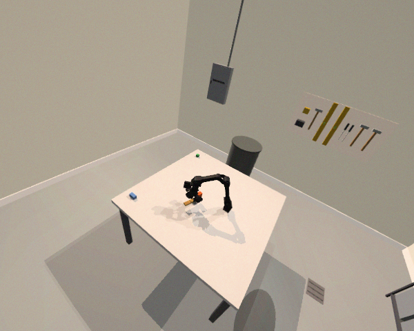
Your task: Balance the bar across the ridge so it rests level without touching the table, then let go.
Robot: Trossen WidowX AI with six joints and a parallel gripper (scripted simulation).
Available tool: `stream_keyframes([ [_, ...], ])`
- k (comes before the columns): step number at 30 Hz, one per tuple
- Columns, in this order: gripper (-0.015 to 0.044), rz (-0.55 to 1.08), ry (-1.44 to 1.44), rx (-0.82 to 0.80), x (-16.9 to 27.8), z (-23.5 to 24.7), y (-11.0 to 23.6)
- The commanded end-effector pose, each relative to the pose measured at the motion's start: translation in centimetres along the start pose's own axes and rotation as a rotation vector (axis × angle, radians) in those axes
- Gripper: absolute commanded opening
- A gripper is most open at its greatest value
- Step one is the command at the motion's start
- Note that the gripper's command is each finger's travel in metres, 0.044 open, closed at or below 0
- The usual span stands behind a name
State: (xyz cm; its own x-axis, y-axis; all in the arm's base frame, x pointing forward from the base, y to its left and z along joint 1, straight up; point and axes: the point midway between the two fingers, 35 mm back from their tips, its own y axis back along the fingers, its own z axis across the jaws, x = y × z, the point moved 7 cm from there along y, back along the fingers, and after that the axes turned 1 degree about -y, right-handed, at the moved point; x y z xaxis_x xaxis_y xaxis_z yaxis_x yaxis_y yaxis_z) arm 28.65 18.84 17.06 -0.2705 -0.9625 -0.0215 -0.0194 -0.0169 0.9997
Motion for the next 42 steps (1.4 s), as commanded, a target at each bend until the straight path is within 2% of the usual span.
stream_keyframes([
  [1,0.0000,0.001,-0.001,0.004,0.02,-0.04,-0.01],
  [42,0.0000,0.001,-0.001,0.004,0.04,-0.04,-0.36],
])
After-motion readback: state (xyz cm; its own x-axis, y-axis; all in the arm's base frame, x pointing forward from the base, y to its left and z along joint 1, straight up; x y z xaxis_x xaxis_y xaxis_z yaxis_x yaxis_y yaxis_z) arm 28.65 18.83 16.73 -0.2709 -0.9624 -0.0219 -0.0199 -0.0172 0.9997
